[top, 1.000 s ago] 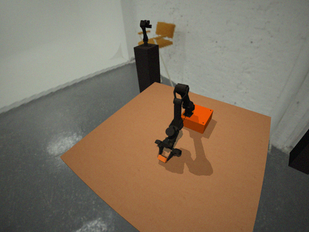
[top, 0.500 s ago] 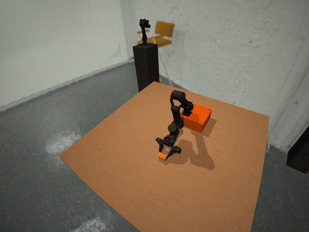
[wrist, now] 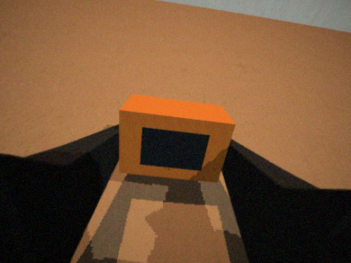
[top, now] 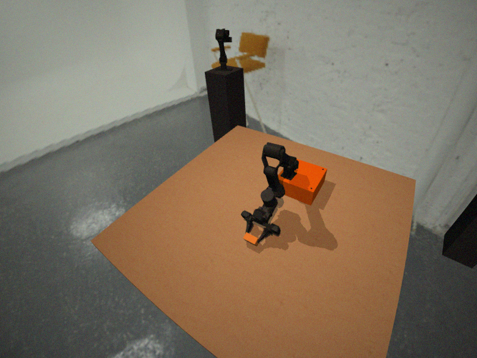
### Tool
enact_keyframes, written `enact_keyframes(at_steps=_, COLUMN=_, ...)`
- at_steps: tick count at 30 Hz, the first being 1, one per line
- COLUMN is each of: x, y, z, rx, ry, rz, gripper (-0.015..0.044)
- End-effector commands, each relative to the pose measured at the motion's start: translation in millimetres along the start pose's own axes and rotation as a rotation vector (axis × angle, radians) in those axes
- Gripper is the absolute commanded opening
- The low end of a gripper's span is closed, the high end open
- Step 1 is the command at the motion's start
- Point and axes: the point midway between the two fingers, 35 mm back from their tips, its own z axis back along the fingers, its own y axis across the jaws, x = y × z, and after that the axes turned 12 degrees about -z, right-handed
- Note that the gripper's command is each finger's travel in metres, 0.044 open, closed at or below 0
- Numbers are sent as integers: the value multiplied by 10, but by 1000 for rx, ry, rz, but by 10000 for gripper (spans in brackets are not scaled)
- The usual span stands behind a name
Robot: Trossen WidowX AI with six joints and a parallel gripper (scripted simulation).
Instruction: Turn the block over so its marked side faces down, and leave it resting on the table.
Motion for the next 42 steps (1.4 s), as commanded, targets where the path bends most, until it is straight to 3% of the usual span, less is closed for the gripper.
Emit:
enact_keyframes(at_steps=1, x=-1, y=-6, z=13, rx=-3, ry=-3, rz=6, gripper=0)
enact_keyframes(at_steps=4, x=-1, y=-6, z=13, rx=-3, ry=-3, rz=6, gripper=0)
enact_keyframes(at_steps=21, x=-1, y=-6, z=13, rx=-3, ry=-3, rz=6, gripper=440)
enact_keyframes(at_steps=42, x=-1, y=-6, z=13, rx=-3, ry=-3, rz=6, gripper=440)
